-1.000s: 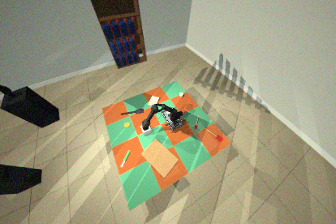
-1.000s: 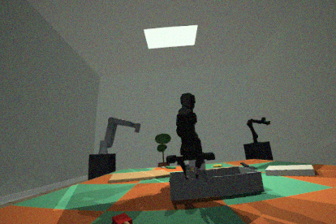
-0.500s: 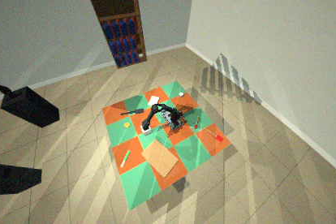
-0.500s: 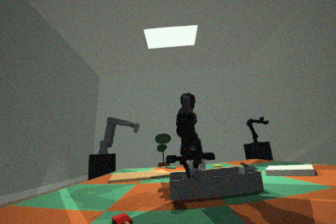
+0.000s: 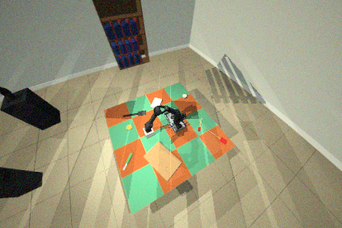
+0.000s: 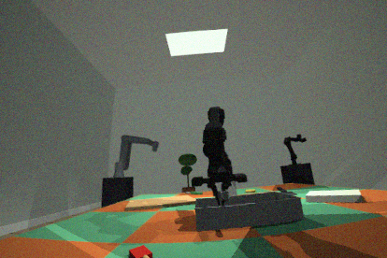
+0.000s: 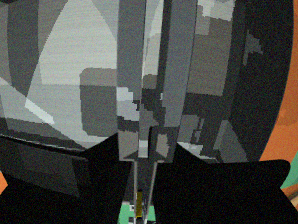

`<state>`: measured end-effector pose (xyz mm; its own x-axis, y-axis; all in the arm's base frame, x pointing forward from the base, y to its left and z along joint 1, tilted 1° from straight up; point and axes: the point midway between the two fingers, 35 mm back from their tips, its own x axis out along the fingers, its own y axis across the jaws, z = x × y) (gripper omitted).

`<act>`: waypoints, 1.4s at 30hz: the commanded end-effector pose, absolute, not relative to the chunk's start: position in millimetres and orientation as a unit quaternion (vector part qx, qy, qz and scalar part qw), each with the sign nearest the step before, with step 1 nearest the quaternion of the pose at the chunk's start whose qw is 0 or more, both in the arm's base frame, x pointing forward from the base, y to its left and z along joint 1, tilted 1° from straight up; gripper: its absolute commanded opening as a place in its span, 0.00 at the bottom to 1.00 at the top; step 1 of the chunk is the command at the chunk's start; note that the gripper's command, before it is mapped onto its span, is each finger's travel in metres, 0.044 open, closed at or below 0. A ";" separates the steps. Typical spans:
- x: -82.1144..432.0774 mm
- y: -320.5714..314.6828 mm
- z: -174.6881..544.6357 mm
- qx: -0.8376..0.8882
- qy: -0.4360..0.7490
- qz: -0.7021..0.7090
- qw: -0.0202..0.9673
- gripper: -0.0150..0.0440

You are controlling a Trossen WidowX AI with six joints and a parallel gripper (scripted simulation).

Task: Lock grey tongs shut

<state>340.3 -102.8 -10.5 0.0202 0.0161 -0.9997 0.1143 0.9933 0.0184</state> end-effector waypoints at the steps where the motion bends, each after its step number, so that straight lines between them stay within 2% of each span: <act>1: 349.7 -106.8 31.1 0.043 0.688 -0.038 0.724 0.00; 7: 340.1 -105.0 107.0 0.044 0.689 -0.038 0.722 0.00; 21: 337.3 -112.2 103.5 0.054 0.691 -0.046 0.719 0.00; 42: 278.7 -221.5 102.5 0.181 0.670 -0.180 0.698 0.00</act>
